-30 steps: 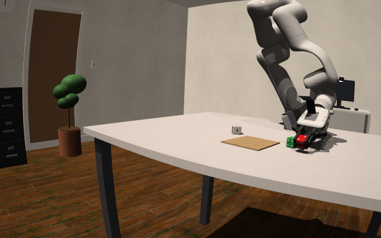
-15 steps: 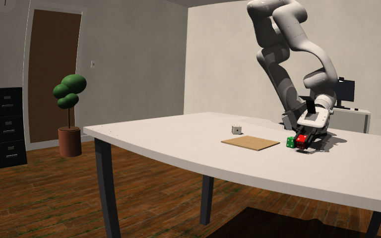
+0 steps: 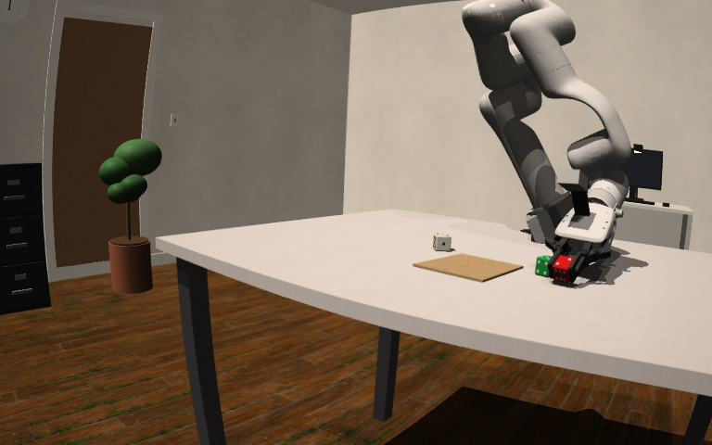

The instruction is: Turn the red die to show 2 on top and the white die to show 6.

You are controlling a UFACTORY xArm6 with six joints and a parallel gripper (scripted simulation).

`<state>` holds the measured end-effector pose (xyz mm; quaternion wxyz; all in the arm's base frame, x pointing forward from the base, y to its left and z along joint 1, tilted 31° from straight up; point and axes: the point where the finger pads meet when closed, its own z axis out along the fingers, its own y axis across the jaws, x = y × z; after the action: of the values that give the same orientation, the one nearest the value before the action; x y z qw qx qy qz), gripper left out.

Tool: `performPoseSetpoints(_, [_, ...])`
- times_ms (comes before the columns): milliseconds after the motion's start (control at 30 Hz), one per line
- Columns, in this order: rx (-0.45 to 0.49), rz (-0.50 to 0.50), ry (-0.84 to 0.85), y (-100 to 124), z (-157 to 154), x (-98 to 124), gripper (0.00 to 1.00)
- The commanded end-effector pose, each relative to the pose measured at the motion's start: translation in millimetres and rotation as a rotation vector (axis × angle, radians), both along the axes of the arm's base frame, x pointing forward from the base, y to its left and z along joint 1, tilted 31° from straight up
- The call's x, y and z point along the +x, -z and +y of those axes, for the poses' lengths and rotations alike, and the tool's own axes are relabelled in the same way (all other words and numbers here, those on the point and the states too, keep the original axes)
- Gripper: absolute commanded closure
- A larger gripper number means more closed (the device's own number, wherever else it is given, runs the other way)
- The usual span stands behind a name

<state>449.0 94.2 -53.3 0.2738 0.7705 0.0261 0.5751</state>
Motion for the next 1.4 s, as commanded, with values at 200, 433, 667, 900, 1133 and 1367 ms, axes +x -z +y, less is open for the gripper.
performPoseSetpoints(200, [0.002, -0.002, -0.001, 4.2, -1.8, 1.5, 0.73])
performPoseSetpoints(433, [0.002, -0.002, -0.001, 4.7, -2.2, 1.6, 0.73])
performPoseSetpoints(667, [0.002, -0.002, -0.001, 4.8, -2.2, 1.6, 0.73])
performPoseSetpoints(900, [0.002, -0.002, -0.001, 4.8, -2.2, 1.6, 0.73])
performPoseSetpoints(1133, [0.002, -0.002, -0.001, 4.8, -2.2, 1.6, 0.73])
performPoseSetpoints(1367, [0.002, -0.002, -0.001, 4.8, -2.2, 1.6, 0.73])
